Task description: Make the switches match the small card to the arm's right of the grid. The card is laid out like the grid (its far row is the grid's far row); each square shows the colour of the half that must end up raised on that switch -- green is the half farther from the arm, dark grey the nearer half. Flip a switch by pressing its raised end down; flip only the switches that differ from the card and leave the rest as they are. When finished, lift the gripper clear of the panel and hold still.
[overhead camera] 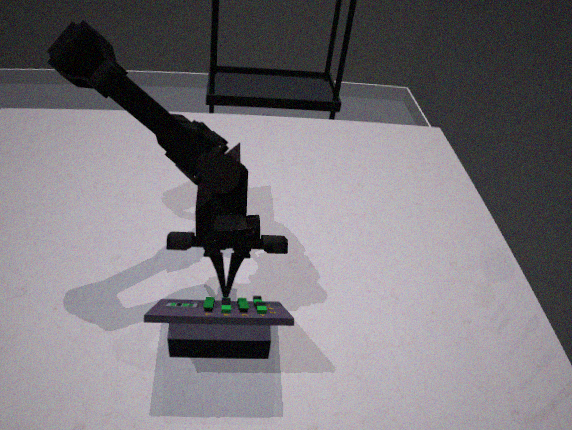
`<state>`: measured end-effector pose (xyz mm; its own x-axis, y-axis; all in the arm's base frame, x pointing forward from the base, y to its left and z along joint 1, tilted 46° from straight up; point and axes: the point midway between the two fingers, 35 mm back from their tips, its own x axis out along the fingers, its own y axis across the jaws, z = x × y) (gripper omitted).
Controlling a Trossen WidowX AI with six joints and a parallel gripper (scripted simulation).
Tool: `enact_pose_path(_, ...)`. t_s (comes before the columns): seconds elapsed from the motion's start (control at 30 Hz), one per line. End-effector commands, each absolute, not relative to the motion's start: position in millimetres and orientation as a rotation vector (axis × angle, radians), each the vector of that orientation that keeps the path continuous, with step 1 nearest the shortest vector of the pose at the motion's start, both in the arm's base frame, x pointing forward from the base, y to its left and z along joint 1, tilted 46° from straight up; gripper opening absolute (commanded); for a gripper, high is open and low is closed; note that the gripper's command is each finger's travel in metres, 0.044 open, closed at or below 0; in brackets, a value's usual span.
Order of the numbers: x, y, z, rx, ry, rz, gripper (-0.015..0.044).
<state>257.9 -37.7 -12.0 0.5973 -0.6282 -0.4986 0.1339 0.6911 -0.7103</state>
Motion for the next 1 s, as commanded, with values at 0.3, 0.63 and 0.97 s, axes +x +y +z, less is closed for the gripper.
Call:
enact_pose_path(0.3, 258.9, -38.4, -13.5, -0.681, 0.821, -0.478, 0.0000)
enact_pose_path(0.63, 259.7, -39.2, -14.1, -0.681, 0.821, -0.478, 0.0000)
enact_pose_path(0.97, 260.5, -40.1, -14.8, -0.681, 0.821, -0.478, 0.0000)
